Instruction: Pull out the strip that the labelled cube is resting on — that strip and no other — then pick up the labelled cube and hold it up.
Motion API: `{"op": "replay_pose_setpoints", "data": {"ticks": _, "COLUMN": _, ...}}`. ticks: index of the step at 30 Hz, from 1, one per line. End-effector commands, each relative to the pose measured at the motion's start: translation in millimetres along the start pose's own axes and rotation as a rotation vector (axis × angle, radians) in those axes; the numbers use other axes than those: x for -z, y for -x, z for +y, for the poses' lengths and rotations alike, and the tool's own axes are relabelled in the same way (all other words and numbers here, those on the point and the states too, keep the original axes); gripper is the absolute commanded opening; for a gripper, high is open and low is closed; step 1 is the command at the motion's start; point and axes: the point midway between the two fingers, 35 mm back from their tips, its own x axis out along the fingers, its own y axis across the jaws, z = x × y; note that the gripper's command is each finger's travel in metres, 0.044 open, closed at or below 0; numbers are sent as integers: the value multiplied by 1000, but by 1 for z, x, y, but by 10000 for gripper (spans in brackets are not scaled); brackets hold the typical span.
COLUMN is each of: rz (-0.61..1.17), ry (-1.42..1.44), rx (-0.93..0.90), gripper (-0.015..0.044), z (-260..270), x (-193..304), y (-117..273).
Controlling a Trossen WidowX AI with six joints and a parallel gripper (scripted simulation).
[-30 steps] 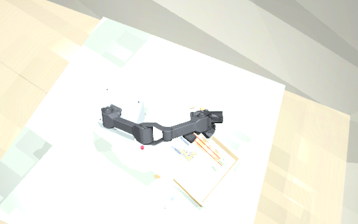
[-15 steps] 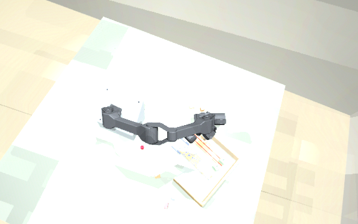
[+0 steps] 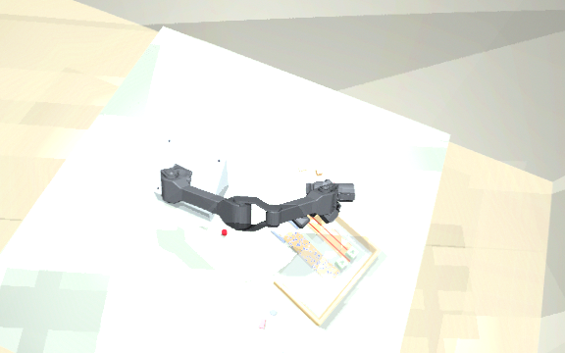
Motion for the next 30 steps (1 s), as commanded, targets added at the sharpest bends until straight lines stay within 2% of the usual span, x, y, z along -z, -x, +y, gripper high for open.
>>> {"op": "replay_pose_setpoints", "data": {"ticks": 1, "rz": 4, "ry": 9, "rx": 9, "gripper": 0, "z": -1, "x": 2, "y": -9}}
{"op": "replay_pose_setpoints", "data": {"ticks": 19, "rz": 3, "ry": 9, "rx": 12, "gripper": 0, "z": -3, "x": 2, "y": -38}}
{"op": "replay_pose_setpoints", "data": {"ticks": 30, "rz": 3, "ry": 9, "rx": 12, "gripper": 0, "z": -3, "x": 2, "y": -39}}
